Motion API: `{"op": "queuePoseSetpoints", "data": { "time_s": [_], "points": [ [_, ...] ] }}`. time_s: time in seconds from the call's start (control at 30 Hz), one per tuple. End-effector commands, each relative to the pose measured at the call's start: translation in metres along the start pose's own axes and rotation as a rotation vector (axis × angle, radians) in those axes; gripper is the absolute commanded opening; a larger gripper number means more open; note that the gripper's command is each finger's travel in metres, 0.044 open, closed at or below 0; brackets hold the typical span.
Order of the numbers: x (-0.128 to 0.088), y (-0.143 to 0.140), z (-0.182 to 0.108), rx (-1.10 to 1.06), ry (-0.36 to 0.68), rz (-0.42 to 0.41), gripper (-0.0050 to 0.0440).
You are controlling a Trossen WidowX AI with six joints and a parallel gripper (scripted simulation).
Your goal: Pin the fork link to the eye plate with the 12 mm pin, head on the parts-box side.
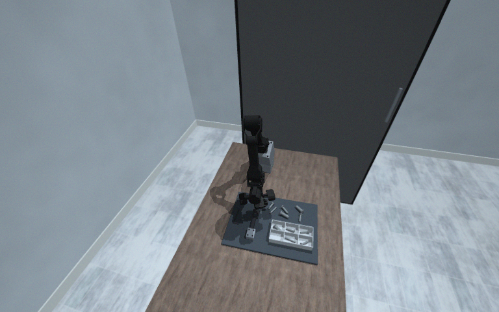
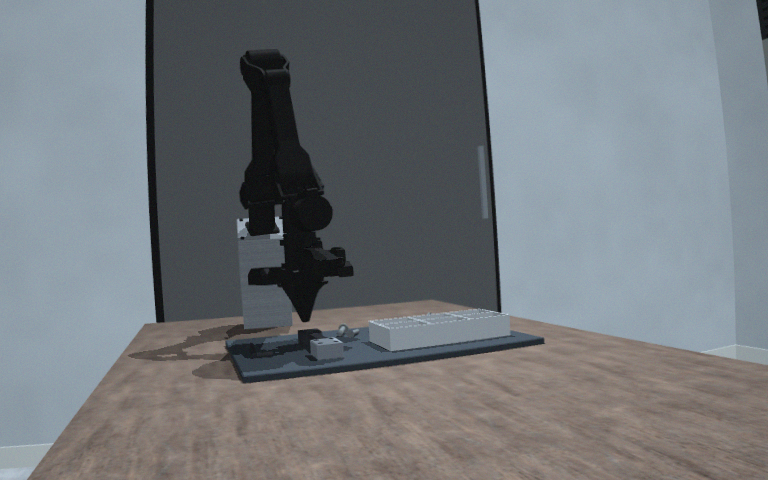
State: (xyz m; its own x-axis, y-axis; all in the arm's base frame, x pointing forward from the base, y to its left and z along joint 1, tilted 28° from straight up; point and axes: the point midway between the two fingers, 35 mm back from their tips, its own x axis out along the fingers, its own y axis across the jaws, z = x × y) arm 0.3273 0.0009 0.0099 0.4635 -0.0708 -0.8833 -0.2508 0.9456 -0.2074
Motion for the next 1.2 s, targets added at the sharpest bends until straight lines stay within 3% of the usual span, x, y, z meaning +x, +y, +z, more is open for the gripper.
{"op": "queuePoseSetpoints", "data": {
  "time_s": [0.0,0.33,0.4,1.17],
  "points": [
    [0.000,0.000,-0.001,-0.225,0.004,-0.004,0.0000],
    [0.000,0.001,-0.003,-0.807,0.005,-0.003,0.0000],
    [0.000,0.001,-0.003,-0.807,0.005,-0.003,0.0000],
    [0.001,0.006,-0.015,-2.161,0.006,0.001,0.0000]
  ]
}}
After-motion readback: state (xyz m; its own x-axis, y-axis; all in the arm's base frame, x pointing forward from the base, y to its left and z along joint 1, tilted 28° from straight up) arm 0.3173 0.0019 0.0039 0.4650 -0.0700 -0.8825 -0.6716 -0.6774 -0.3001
